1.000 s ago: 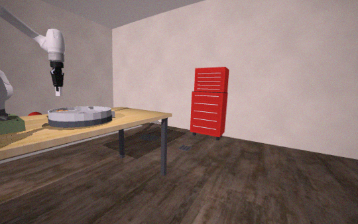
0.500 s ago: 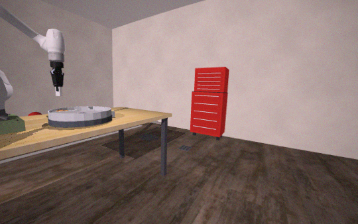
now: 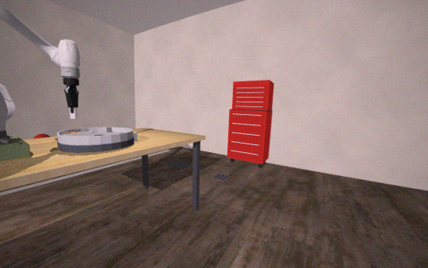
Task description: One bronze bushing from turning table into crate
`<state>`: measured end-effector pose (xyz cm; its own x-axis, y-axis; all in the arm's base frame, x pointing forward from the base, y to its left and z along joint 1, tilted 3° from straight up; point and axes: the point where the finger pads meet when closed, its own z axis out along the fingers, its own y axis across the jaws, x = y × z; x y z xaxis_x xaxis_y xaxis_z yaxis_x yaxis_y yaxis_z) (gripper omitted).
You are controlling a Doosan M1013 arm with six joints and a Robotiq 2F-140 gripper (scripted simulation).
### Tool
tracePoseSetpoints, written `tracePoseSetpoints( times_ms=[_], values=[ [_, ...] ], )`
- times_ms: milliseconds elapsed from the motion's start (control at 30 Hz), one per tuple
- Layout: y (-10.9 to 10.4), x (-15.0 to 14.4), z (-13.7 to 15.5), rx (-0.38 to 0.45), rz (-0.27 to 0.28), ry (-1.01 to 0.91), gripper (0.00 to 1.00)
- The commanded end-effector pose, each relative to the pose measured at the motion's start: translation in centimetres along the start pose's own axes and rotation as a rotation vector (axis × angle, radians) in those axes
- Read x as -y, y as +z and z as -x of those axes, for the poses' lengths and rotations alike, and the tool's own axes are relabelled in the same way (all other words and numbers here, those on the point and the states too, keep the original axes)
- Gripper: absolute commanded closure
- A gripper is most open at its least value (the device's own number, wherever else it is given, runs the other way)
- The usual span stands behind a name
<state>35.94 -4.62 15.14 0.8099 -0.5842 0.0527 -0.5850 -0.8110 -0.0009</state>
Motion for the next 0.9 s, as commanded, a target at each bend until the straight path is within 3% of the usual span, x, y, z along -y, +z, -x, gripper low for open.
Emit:
tracePoseSetpoints(
  times_ms=[0, 233, 867],
  values=[
    [2.4, 0.7, -0.3, 0.009, -0.001, -0.057, 0.9],
    [5.2, 1.4, -1.2, 0.009, -0.001, -0.127, 0.9],
    [5.3, 1.4, -1.3, 0.009, -0.001, -0.129, 0.9]
  ],
)
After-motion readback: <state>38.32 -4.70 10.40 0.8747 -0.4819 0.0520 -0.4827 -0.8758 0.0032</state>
